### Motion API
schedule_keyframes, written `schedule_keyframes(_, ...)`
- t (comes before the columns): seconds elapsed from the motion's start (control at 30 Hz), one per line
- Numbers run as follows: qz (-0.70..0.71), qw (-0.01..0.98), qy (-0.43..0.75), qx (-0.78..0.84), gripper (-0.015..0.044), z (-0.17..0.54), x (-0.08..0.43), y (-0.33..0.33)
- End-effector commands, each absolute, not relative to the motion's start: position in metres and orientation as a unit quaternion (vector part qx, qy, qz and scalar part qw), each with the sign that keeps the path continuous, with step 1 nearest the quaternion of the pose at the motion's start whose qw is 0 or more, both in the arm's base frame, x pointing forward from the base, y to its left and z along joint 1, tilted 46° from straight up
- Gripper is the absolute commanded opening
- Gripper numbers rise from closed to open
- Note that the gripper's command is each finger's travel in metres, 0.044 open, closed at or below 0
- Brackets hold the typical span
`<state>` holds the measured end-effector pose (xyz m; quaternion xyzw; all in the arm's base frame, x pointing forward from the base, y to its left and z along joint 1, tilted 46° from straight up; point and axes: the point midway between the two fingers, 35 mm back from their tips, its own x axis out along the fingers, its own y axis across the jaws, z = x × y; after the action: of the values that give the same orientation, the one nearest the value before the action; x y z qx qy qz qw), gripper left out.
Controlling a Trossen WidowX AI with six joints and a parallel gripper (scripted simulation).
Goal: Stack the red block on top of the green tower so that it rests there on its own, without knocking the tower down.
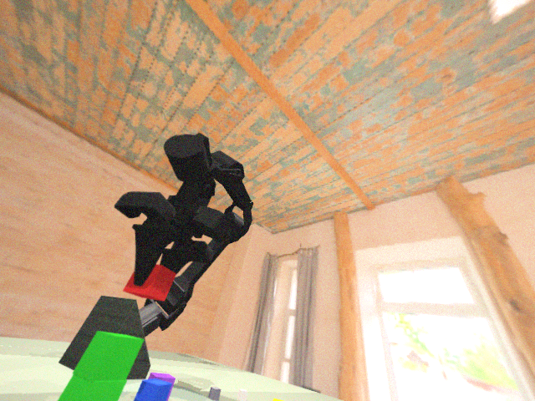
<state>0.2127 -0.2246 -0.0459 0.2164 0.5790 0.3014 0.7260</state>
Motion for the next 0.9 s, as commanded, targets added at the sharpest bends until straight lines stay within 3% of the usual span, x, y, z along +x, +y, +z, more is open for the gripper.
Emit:
schedule_keyframes(0.0, 0.303, 0.725, 0.580, 0.214, 0.0000, -0.045, 0.205, -0.220)
schedule_keyframes(0.87, 0.304, 0.725, 0.580, 0.214, 0.0000, -0.075, 0.212, -0.191)
